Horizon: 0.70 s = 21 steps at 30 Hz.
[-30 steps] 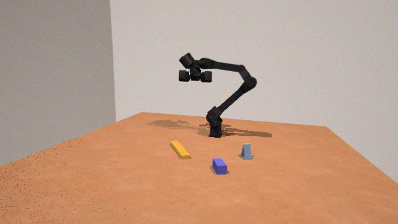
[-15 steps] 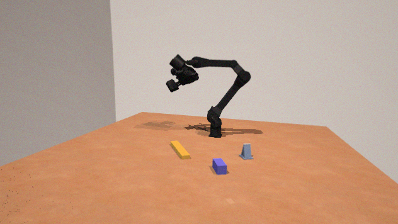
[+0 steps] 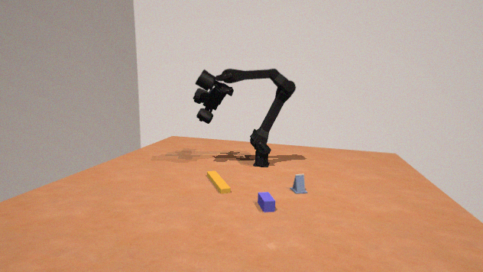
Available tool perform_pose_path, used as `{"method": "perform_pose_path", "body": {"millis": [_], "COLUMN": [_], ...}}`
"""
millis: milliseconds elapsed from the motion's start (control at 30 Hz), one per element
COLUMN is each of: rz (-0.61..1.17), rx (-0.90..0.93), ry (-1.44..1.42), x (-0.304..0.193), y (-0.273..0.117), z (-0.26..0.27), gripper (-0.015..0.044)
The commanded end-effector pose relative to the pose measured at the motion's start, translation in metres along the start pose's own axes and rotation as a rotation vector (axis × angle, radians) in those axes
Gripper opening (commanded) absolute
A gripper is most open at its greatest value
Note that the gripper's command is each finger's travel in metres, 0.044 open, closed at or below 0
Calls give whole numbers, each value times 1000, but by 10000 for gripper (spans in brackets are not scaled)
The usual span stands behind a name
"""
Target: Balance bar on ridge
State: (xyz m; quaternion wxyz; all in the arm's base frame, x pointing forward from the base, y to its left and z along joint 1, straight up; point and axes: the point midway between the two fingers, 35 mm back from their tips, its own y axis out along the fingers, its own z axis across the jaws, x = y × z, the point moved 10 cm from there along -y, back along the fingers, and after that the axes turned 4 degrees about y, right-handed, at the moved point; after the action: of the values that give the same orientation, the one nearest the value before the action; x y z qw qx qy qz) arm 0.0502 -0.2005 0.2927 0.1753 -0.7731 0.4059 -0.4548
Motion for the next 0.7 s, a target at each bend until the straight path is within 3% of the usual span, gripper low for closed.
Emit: {"method": "perform_pose_path", "body": {"millis": [0,667], "rz": [1,-47], "rx": [81,482], "ry": [-138,-906], "x": [4,1], "y": [-3,-33], "z": [15,104], "gripper": [315,315]}}
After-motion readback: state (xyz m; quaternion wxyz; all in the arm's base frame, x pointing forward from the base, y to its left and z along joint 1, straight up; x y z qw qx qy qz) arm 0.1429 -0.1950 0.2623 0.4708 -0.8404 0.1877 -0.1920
